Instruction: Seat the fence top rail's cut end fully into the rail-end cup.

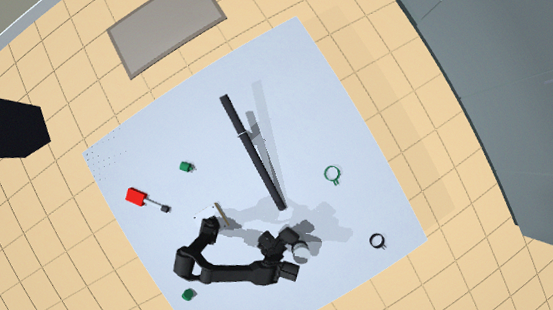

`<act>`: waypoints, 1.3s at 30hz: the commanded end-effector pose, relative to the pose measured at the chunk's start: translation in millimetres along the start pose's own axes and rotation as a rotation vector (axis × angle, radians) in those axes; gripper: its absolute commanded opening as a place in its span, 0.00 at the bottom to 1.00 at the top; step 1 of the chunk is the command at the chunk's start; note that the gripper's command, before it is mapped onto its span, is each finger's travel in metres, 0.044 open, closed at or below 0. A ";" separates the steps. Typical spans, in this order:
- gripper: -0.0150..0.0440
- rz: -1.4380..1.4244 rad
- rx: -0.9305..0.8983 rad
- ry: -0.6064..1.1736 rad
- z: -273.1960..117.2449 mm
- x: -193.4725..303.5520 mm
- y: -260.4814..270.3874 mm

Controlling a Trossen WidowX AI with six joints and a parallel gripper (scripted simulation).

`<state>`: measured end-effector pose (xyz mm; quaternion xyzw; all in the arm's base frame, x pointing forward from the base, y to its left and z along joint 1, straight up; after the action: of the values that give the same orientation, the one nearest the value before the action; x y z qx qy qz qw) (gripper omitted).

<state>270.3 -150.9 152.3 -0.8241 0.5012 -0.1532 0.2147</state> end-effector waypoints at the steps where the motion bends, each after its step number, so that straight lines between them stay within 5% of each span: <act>1: 0.25 0.046 -0.002 0.024 3.0 -1.2 -3.3; 39: 0.25 0.313 -0.002 0.177 17.2 -1.1 -28.7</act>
<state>297.7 -135.9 152.6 -0.7281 0.6307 -0.1874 0.1925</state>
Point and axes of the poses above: the point midway between the two fingers, 35 mm back from their tips, its own z axis out along the fingers, its own y axis across the jaws, x = y × z, the point moved 4 cm from there along -z, back along the fingers, and after that the axes turned 1 degree about -z, right-handed, at the moved point
